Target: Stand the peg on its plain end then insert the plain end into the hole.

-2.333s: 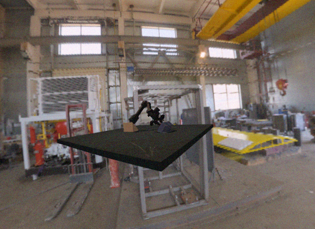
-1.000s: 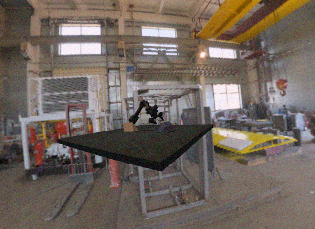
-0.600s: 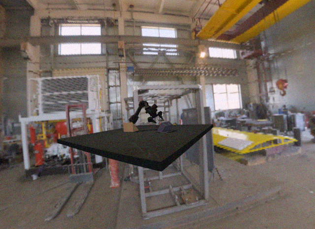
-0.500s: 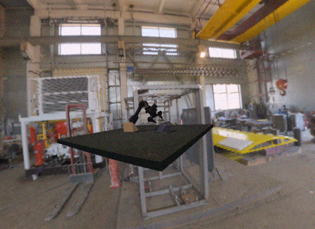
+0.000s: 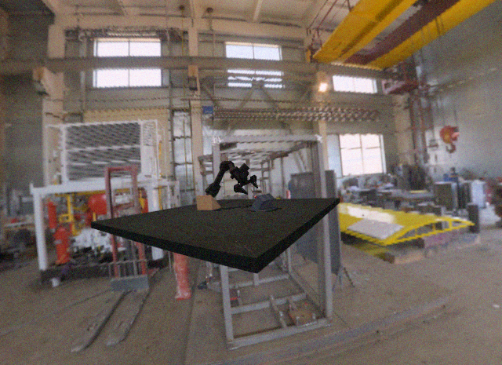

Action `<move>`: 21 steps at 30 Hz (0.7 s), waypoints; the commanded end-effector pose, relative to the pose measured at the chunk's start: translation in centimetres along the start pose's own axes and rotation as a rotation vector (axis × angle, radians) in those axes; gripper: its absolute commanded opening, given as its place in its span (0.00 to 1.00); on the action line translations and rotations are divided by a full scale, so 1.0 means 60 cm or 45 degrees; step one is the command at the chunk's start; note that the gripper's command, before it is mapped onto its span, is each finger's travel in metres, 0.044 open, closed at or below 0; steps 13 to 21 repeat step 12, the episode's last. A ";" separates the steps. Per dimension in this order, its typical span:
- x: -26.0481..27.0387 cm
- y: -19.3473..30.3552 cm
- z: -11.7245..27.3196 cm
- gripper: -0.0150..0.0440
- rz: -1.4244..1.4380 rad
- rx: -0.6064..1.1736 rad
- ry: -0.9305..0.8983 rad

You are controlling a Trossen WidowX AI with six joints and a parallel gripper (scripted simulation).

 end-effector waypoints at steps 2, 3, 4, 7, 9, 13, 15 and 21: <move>-0.001 0.002 0.009 1.00 0.003 0.008 0.001; -0.001 0.001 0.011 1.00 0.002 0.008 0.001; -0.001 0.001 0.012 1.00 0.002 0.008 0.001; 0.000 0.000 0.018 1.00 0.002 0.008 0.002; 0.000 -0.001 0.022 1.00 0.002 0.008 0.002; 0.000 -0.001 0.025 1.00 0.002 0.008 0.002; 0.000 -0.001 0.025 1.00 0.002 0.008 0.002; 0.000 -0.001 0.025 1.00 0.002 0.008 0.002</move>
Point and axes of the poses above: the point midway between the two fingers, 35 mm back from their tips, its own z axis back along the fingers, its own x axis across the jaws, y = z × x, the point moved 5 cm from there along z, back along the fingers, and after that the axes turned 1 degree about -z, right-handed, at the moved point
